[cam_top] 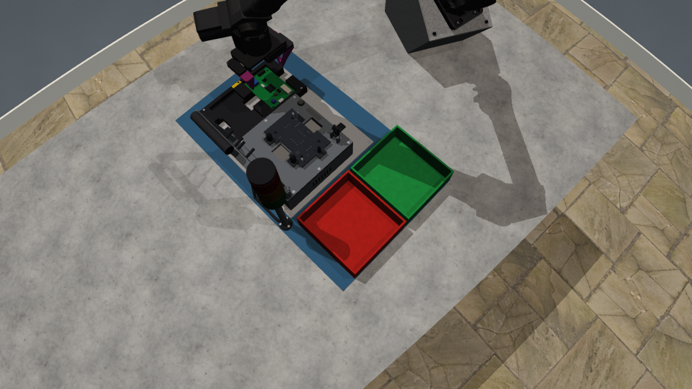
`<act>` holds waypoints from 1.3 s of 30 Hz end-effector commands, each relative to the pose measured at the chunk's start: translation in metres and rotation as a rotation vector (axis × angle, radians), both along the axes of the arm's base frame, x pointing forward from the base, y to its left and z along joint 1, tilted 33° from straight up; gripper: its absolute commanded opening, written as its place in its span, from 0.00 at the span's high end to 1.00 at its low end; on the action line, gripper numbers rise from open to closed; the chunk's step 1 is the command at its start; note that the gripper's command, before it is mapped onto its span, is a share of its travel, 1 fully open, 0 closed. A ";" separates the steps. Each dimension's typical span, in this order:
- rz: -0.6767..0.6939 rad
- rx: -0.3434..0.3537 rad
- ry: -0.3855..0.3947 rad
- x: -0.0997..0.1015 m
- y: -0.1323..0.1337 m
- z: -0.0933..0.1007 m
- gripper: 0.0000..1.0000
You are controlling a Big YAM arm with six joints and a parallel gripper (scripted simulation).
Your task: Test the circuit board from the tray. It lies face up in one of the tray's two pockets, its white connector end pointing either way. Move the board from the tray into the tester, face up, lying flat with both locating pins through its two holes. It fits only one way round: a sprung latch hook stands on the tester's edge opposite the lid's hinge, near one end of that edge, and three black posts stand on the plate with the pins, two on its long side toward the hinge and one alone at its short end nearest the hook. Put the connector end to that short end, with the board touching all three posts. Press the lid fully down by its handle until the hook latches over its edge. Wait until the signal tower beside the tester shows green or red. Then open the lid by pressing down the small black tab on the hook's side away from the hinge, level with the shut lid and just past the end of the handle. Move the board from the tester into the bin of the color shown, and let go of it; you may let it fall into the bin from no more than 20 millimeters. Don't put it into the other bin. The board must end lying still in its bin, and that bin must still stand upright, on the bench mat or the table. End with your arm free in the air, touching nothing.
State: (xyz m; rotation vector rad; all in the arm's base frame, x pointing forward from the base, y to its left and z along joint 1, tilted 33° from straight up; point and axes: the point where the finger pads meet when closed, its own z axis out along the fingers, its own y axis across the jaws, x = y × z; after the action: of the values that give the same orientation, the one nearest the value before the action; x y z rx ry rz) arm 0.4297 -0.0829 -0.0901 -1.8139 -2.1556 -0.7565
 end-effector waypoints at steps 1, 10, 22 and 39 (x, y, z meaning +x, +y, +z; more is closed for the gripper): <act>-0.014 -0.023 -0.047 0.018 -0.012 0.013 0.08; -0.001 -0.010 -0.018 0.013 0.003 -0.005 0.08; -0.001 -0.006 -0.013 0.014 0.014 -0.022 0.08; -0.011 -0.017 -0.040 0.020 0.006 -0.013 0.08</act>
State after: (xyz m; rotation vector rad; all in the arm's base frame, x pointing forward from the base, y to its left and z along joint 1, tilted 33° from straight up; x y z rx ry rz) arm 0.4360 -0.0684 -0.1159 -1.8154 -2.1560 -0.7566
